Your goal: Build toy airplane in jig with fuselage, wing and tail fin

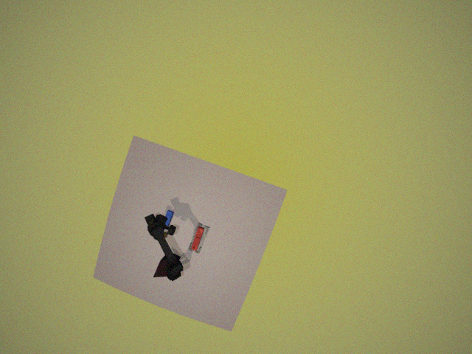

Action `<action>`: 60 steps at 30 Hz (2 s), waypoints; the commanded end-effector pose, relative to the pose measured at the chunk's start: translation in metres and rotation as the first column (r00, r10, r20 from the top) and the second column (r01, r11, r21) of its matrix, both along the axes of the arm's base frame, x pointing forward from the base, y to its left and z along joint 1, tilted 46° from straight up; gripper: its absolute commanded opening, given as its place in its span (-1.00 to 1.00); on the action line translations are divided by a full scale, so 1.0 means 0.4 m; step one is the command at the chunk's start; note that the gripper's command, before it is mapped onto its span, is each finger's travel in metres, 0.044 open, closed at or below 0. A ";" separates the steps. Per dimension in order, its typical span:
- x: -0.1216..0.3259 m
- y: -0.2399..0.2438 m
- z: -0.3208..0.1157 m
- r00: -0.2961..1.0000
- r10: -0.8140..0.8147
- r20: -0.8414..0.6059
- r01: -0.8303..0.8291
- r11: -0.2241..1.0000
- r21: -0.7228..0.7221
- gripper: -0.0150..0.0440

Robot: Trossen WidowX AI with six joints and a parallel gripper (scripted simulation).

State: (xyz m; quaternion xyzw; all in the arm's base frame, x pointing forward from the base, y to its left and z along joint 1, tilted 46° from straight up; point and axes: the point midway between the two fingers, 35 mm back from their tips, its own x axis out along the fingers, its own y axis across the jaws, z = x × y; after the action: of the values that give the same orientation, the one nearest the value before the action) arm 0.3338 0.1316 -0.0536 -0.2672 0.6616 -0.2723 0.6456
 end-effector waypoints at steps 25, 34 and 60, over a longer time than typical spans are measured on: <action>-0.014 -0.071 -0.163 1.000 -0.017 0.006 0.017 1.000 -0.004 1.00; -0.013 -0.097 -0.189 1.000 -0.017 0.006 0.017 1.000 -0.004 1.00; -0.017 -0.148 -0.238 1.000 -0.017 0.006 0.017 1.000 -0.006 0.38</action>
State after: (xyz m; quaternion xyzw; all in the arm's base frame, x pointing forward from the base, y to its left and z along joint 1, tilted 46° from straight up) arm 0.3278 0.0741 -0.1474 -0.2583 0.6613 -0.2805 0.6460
